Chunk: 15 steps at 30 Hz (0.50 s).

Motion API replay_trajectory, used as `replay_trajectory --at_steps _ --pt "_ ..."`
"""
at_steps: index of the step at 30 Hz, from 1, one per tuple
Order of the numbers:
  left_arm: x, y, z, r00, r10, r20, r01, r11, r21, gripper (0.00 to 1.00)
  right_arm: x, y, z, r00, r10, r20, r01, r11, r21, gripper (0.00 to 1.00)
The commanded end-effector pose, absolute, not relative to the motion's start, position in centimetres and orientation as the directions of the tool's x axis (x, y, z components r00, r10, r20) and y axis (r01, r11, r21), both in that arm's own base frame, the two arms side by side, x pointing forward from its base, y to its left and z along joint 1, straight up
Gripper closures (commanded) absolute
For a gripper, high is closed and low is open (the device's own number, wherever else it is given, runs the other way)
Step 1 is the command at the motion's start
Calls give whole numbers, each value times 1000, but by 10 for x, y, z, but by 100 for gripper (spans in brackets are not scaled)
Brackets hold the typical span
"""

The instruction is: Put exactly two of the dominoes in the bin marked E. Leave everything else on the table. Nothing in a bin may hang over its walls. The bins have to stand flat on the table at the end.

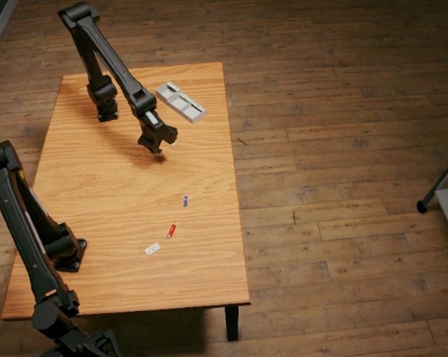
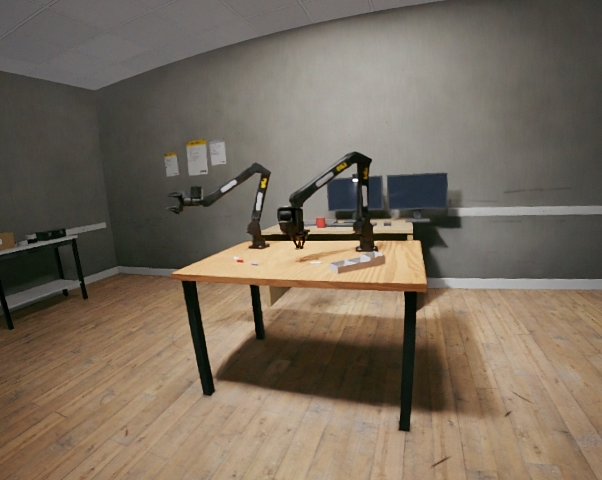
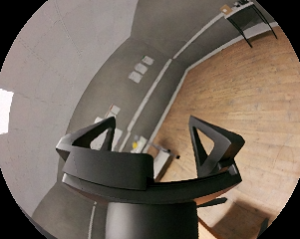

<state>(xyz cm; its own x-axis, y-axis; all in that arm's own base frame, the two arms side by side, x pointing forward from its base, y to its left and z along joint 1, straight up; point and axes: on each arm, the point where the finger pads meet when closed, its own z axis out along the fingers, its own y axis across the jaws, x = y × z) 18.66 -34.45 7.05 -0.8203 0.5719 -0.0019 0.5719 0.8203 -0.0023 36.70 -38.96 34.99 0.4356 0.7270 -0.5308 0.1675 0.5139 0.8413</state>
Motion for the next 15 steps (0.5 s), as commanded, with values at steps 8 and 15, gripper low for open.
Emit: replay_trajectory --at_steps 8,15 --pt "196 -366 87 -823 567 -30 568 823 -14 80 364 -394 360 448 715 -537 163 526 835 0" --pt "197 -367 88 -823 567 -31 568 823 -14 80 364 -394 360 448 715 -537 163 526 835 0"
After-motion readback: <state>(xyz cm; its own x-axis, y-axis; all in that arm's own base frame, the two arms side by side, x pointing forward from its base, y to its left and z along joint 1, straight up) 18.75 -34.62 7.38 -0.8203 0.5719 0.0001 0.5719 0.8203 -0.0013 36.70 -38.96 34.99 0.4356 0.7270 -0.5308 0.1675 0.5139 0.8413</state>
